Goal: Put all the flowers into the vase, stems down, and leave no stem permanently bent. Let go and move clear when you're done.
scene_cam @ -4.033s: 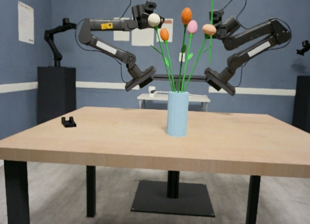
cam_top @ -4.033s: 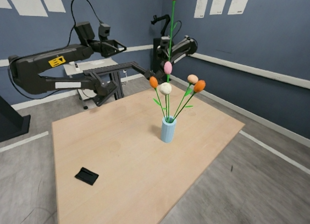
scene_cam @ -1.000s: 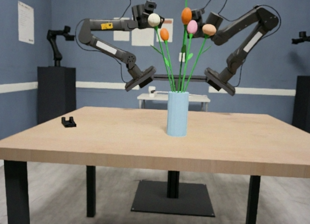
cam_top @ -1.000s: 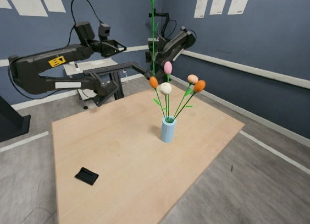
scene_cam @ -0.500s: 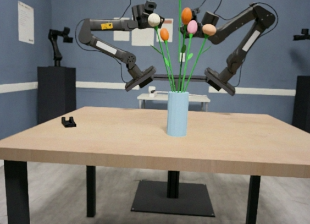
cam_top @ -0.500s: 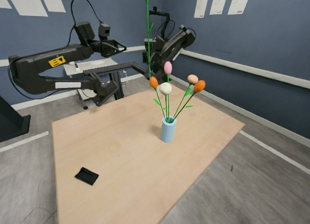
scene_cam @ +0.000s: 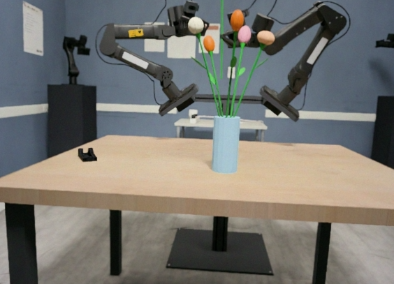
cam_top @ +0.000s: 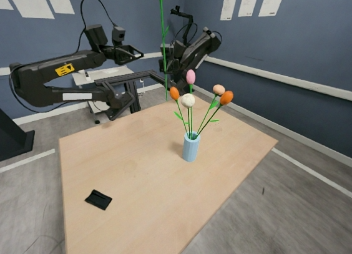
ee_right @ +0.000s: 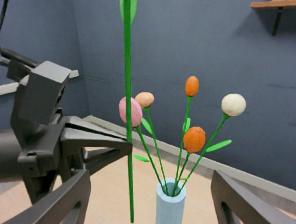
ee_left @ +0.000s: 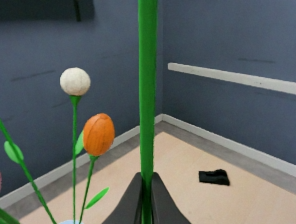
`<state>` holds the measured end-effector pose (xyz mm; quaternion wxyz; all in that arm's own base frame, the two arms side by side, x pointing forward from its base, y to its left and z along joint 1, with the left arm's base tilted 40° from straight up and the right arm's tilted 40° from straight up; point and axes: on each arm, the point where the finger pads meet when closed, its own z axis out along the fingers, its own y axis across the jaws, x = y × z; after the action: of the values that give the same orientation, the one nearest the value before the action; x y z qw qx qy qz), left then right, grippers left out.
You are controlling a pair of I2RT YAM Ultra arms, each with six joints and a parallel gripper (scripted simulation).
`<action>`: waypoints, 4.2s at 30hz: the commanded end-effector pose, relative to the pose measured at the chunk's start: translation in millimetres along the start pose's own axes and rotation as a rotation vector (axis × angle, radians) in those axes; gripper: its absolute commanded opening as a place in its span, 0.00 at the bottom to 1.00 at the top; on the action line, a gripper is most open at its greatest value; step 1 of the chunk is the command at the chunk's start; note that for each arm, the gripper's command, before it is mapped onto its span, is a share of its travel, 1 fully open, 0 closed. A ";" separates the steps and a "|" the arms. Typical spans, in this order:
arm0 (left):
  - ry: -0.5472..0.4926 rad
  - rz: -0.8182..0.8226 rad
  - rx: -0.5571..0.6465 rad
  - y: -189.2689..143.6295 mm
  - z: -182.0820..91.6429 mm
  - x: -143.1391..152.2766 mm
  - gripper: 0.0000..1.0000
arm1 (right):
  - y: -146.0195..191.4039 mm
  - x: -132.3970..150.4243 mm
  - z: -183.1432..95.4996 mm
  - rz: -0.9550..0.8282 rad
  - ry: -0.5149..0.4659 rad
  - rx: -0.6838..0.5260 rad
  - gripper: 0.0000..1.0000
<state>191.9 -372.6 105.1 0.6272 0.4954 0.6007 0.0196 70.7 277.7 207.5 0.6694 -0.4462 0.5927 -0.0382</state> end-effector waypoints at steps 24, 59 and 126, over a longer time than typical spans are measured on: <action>-0.049 -0.034 0.085 -20.3 24.2 -22.8 0.00 | 5.4 3.2 -0.8 -0.023 -0.003 -0.008 0.70; -0.079 -0.049 0.104 -23.2 29.8 -31.6 0.00 | 5.4 3.2 -0.8 -0.023 -0.003 -0.008 0.70; -0.056 -0.022 0.127 -30.3 19.8 -13.3 0.00 | -2.0 -21.7 100.7 0.008 -0.010 0.002 0.70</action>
<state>196.7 -402.1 89.5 0.6083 0.5223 0.5973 -0.0211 146.4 322.9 199.9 0.6592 -0.4459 0.6021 -0.0645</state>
